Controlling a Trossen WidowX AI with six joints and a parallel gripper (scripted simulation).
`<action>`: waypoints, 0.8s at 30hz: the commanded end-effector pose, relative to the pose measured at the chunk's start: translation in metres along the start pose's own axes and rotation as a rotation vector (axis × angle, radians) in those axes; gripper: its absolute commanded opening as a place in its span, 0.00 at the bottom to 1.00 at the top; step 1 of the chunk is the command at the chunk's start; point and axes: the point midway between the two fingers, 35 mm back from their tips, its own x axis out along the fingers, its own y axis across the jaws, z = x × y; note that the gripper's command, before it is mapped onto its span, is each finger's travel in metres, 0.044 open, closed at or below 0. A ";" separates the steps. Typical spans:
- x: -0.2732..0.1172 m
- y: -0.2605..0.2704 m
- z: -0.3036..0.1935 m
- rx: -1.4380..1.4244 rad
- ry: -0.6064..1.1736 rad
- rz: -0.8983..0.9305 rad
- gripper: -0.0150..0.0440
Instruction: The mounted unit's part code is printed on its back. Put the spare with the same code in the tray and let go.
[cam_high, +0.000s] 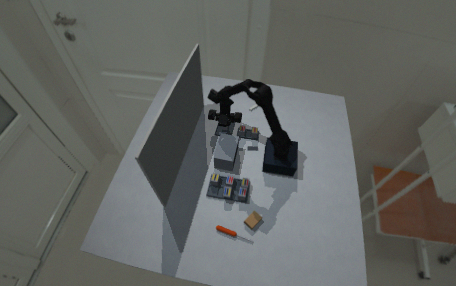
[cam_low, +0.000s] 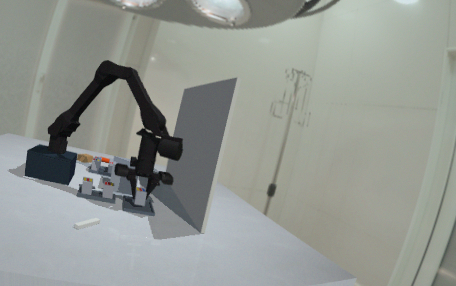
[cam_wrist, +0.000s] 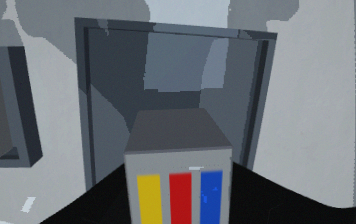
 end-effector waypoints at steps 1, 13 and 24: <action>-0.001 0.000 0.000 0.000 0.000 0.000 0.48; -0.001 0.000 0.000 0.000 0.000 0.000 1.00; -0.107 0.000 0.000 0.003 -0.001 -0.004 1.00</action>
